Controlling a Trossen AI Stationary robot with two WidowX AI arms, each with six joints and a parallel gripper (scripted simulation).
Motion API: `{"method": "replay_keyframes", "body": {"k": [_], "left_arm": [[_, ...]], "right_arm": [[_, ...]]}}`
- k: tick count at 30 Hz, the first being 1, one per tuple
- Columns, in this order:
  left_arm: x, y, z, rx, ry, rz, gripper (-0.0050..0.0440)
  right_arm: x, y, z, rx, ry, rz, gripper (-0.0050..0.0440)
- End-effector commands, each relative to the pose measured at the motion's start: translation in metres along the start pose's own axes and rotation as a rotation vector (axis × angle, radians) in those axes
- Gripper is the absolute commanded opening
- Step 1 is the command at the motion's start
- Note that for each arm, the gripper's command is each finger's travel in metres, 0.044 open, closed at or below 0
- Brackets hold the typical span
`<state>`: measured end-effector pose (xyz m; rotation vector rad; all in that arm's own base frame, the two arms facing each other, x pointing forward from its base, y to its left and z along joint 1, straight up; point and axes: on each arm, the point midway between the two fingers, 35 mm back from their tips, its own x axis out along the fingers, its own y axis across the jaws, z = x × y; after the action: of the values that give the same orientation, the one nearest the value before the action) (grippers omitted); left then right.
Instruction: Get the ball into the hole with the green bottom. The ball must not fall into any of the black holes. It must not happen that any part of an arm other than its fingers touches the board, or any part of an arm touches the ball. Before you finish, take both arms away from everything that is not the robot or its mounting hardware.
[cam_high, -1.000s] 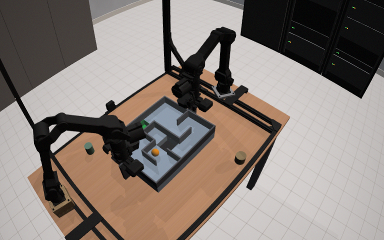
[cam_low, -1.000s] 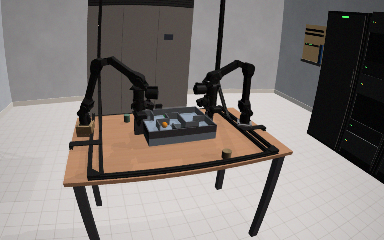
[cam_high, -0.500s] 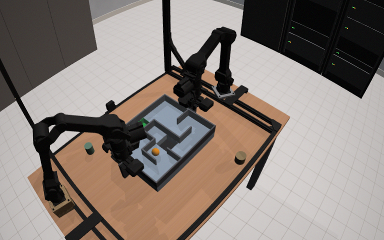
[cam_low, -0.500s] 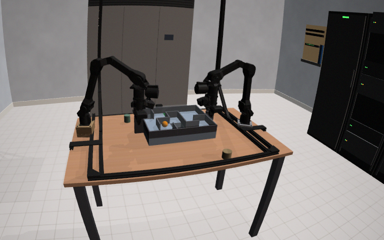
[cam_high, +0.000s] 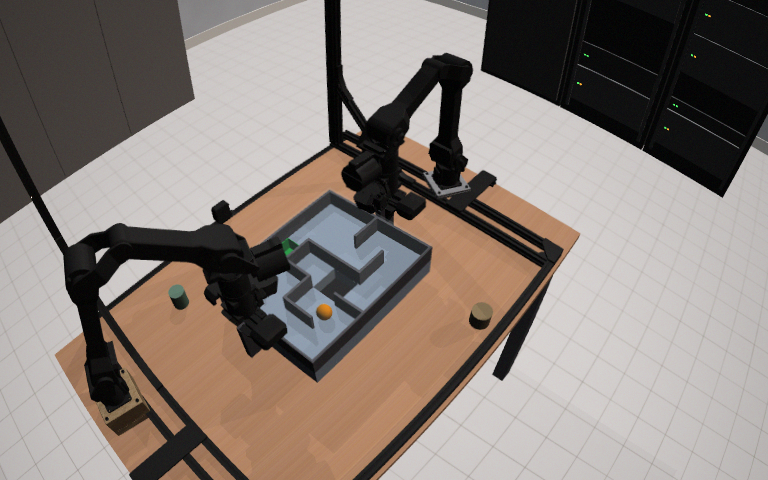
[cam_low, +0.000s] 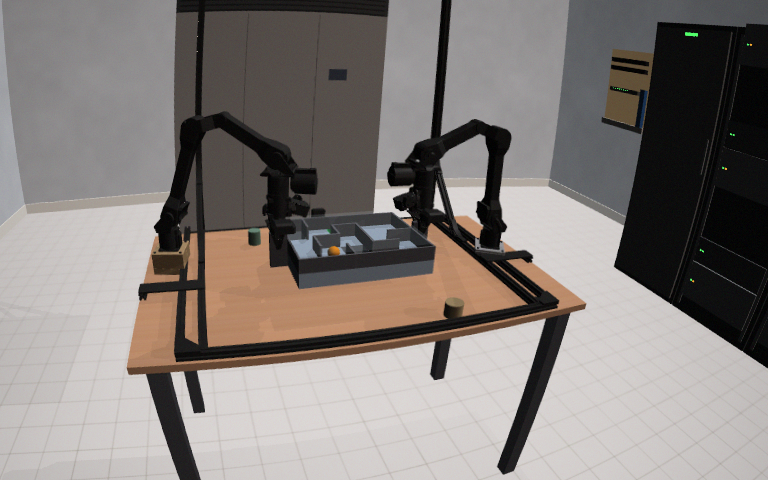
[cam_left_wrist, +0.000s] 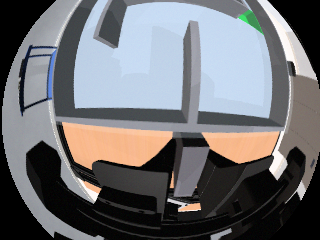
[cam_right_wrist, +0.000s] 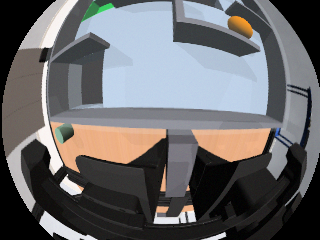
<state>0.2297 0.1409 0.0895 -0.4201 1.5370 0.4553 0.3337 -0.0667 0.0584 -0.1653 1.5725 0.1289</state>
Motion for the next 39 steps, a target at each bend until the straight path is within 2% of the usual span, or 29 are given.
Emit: {"method": "replay_keyframes", "body": {"k": [1,6,12,31,35,39], "left_arm": [[-0.002,-0.0016,0.0007,0.001,-0.006,0.021,0.002],[-0.0027,0.0015,0.0009,0.001,-0.003,-0.047,0.002],[-0.0024,0.0027,0.0008,0.002,-0.004,-0.074,0.002],[-0.0022,-0.0014,0.0007,0.001,-0.006,0.017,0.002],[-0.0027,-0.0014,0.0008,0.001,-0.004,0.017,0.002],[-0.003,0.0001,0.0009,0.001,-0.001,-0.016,0.002]], "right_arm": [[-0.0027,0.002,-0.001,0.001,-0.007,-0.023,0.002],[-0.0018,-0.001,-0.0012,0.001,-0.01,0.045,0.002],[-0.0021,-0.0023,-0.0012,0.001,-0.009,0.072,0.002],[-0.0025,0.0019,-0.0011,0.001,-0.007,-0.019,0.002],[-0.0021,0.0018,-0.0012,0.001,-0.01,-0.019,0.002],[-0.0016,0.0004,-0.0013,0.001,-0.011,0.014,0.002]]}}
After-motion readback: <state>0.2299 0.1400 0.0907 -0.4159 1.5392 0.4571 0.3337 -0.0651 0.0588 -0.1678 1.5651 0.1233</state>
